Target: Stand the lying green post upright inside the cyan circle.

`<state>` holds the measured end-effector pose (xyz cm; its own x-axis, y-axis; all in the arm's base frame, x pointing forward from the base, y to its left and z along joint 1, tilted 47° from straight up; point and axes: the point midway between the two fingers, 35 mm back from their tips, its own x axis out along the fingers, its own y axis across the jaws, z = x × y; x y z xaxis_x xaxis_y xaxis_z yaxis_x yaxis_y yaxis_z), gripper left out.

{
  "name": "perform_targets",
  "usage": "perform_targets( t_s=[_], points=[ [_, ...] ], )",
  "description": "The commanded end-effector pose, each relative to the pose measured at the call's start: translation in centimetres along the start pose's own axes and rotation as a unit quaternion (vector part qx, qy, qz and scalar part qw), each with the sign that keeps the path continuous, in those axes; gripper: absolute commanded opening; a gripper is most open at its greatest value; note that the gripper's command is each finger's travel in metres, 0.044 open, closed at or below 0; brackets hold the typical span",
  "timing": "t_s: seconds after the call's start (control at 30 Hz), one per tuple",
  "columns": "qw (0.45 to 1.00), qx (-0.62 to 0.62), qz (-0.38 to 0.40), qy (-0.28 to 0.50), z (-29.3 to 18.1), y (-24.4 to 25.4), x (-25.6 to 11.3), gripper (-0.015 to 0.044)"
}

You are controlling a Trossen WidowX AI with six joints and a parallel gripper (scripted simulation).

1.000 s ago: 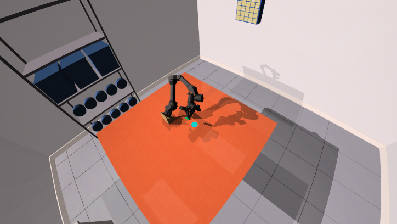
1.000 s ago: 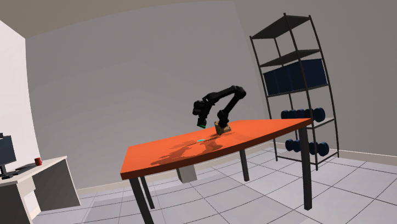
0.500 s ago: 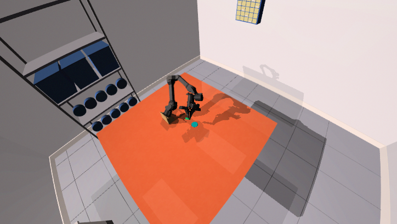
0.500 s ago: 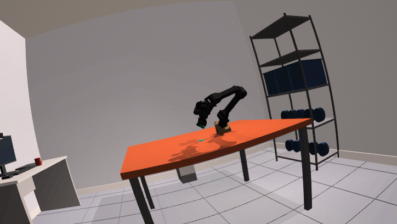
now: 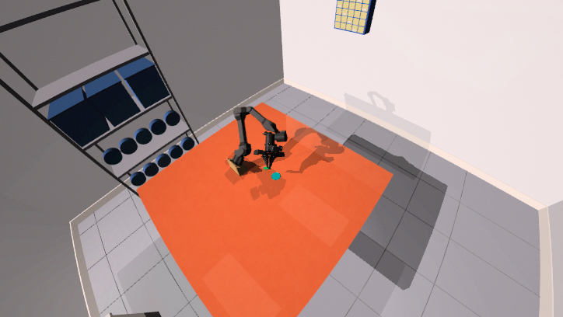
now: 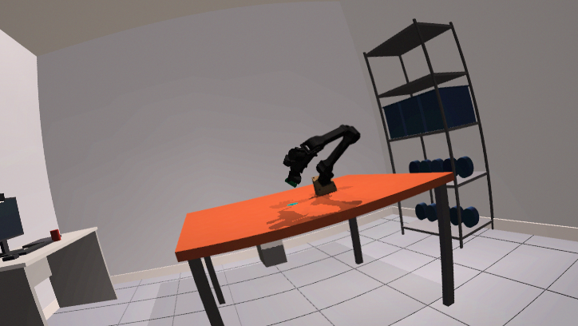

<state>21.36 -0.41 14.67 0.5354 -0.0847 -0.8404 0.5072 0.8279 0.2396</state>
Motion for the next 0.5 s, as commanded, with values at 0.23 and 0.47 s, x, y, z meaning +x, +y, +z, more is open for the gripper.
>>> perform_targets(
  t_s=[0.23, 0.47],
  points=[
    [0.999, 0.011, 0.001, -0.034, 0.04, -0.09, -0.01, 0.0023],
    [0.998, 0.018, 0.005, -0.057, 0.17, -0.01, -0.15, 0.0023]
  ],
)
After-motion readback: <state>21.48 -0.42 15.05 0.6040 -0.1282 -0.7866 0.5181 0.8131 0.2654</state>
